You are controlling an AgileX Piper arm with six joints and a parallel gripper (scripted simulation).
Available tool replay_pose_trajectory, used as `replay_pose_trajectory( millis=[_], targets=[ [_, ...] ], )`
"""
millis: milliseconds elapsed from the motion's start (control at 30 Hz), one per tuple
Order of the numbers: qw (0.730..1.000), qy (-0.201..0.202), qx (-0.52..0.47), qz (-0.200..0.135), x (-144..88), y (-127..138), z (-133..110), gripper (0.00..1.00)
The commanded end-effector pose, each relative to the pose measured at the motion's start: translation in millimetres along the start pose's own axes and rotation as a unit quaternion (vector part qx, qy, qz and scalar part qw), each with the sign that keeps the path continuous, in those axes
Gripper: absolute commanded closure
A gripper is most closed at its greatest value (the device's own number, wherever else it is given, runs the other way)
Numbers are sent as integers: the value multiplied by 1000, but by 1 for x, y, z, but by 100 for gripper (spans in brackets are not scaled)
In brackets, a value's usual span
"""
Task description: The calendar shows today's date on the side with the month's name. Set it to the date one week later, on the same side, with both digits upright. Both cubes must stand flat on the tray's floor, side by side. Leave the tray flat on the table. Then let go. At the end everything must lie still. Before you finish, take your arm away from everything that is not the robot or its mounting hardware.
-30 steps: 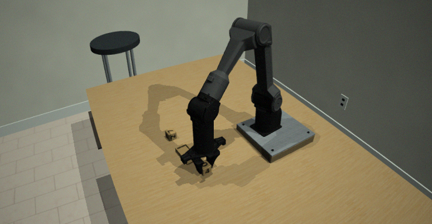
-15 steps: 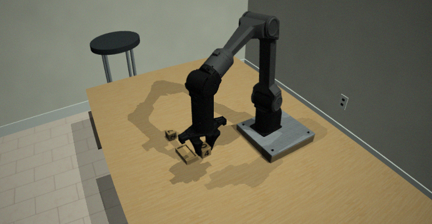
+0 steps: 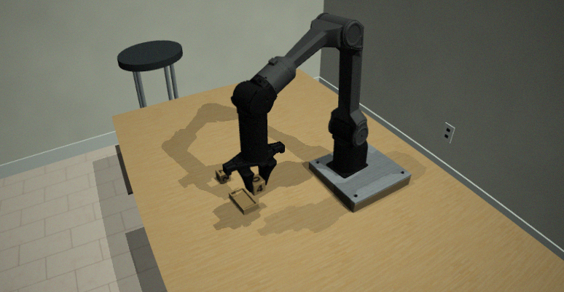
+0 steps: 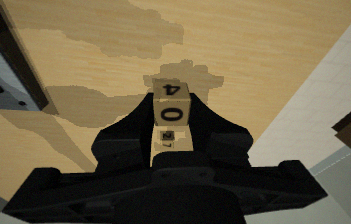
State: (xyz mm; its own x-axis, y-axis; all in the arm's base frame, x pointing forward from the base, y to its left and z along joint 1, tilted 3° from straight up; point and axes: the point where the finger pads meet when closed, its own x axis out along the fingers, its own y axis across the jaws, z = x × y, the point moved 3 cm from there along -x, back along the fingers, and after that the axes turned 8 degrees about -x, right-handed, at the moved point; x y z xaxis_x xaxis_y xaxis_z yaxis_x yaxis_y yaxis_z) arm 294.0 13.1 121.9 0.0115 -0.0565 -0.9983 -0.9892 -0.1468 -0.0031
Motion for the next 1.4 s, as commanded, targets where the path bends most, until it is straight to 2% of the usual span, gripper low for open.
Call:
replay_pose_trajectory(
  millis=[0,33,100,700,967,1033,1367],
  targets=[
    [1000,1,0,-3,-6,6,-34,62],
    [1000,1,1,-3,-7,9,-46,62],
    [1000,1,1,-1,-7,11,-53,62],
    [1000,0,1,2,0,12,-52,62],
    [1000,0,1,2,26,12,-53,62],
    [1000,0,1,2,26,12,-53,62],
    [1000,0,1,2,69,11,-54,62]
  ],
)
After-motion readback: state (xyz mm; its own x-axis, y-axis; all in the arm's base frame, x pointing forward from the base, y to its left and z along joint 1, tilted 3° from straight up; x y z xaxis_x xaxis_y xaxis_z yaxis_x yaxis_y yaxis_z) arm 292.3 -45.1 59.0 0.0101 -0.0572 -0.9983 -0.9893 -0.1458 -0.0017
